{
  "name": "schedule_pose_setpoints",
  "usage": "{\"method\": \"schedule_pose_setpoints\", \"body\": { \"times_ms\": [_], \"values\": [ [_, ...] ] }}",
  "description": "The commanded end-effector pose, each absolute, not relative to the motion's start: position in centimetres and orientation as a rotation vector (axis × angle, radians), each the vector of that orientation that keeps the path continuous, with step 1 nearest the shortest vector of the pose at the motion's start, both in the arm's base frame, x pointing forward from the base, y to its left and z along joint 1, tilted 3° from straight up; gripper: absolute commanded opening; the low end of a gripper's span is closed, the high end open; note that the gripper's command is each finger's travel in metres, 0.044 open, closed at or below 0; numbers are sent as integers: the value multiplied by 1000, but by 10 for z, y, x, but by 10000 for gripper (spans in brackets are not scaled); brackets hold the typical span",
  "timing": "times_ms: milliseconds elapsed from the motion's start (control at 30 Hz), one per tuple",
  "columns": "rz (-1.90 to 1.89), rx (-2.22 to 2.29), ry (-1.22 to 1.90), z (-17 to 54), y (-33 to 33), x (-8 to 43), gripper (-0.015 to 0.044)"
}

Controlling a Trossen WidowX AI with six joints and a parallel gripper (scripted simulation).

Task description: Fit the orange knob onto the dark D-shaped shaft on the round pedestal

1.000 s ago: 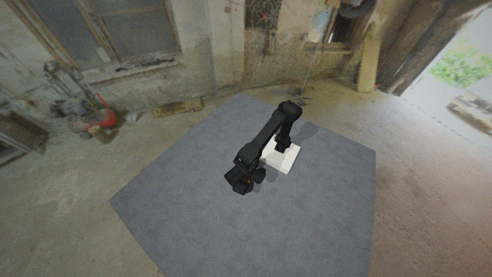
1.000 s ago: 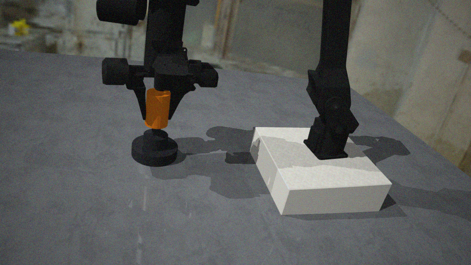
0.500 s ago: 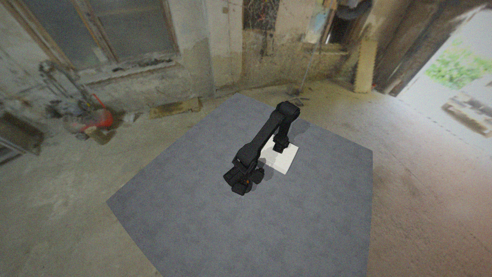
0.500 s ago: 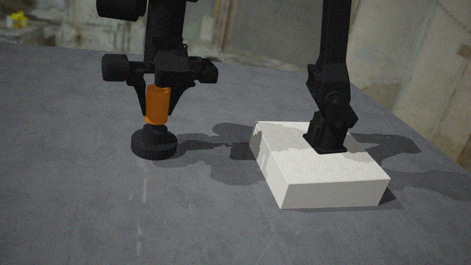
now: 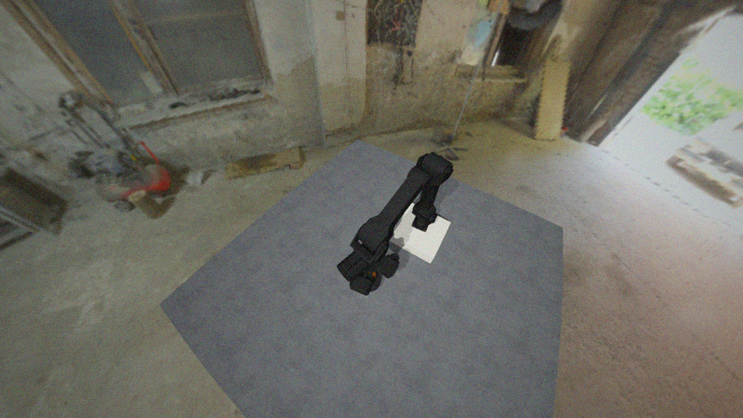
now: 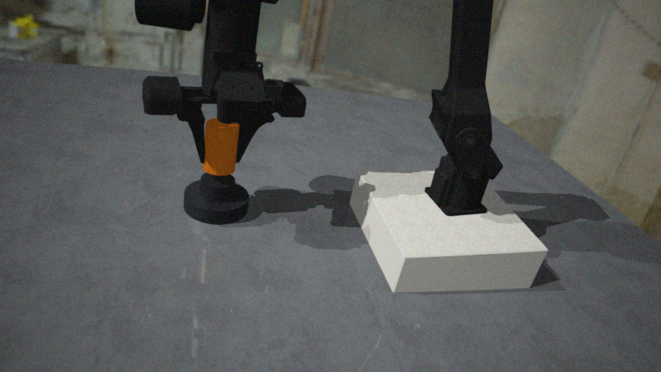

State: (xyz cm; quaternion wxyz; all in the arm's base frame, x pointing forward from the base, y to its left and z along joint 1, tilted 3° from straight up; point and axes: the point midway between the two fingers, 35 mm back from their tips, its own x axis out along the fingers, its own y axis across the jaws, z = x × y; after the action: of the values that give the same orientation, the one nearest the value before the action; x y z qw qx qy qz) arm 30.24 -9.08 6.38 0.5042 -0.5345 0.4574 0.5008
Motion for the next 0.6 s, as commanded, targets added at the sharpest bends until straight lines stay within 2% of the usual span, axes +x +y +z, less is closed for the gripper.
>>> {"method": "schedule_pose_setpoints", "body": {
  "times_ms": [0, 567],
  "values": [
    [1186, -1268, 1117, 64, -91, 303, 0],
    [1187, -1269, 1116, 57, -91, 303, 0]
  ]
}}
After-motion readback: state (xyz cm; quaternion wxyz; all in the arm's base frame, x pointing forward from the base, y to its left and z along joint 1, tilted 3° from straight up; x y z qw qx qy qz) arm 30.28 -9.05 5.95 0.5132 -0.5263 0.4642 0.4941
